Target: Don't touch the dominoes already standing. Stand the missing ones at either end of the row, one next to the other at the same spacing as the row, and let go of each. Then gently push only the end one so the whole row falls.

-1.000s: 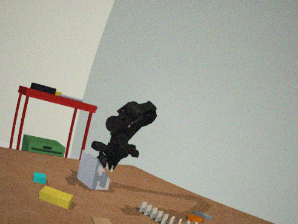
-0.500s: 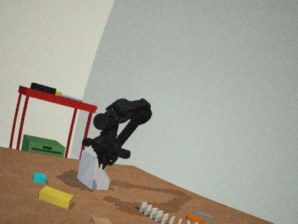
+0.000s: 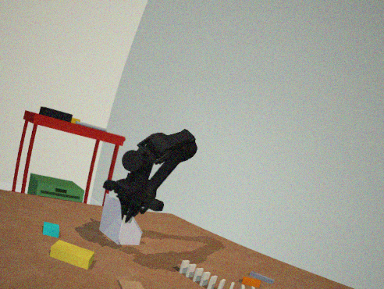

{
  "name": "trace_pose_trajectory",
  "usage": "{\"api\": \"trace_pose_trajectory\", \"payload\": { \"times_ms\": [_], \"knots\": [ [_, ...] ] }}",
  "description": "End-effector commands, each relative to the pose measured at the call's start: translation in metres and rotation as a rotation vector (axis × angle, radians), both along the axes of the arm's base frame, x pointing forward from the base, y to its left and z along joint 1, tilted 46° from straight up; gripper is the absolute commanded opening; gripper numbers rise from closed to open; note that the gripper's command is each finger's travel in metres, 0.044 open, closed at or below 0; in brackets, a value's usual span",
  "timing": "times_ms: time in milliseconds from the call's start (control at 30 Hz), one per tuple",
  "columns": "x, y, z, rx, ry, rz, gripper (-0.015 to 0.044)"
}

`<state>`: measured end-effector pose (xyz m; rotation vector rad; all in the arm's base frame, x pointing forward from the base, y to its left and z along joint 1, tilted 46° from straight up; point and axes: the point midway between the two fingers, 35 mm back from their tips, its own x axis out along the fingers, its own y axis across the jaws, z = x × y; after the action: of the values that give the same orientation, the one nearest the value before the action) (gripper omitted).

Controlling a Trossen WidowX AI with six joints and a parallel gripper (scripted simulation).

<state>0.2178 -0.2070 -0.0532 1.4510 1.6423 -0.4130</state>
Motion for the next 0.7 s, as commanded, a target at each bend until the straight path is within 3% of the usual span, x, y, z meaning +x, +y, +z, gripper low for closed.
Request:
{"api": "trace_pose_trajectory", "payload": {
  "times_ms": [0, 667],
  "knots": [
    [0.001, 0.005, -0.011, -0.068, 0.024, 0.023, 0.0023],
    [0.004, 0.015, -0.052, -0.432, 0.069, 0.055, 0.0023]
  ]
}}
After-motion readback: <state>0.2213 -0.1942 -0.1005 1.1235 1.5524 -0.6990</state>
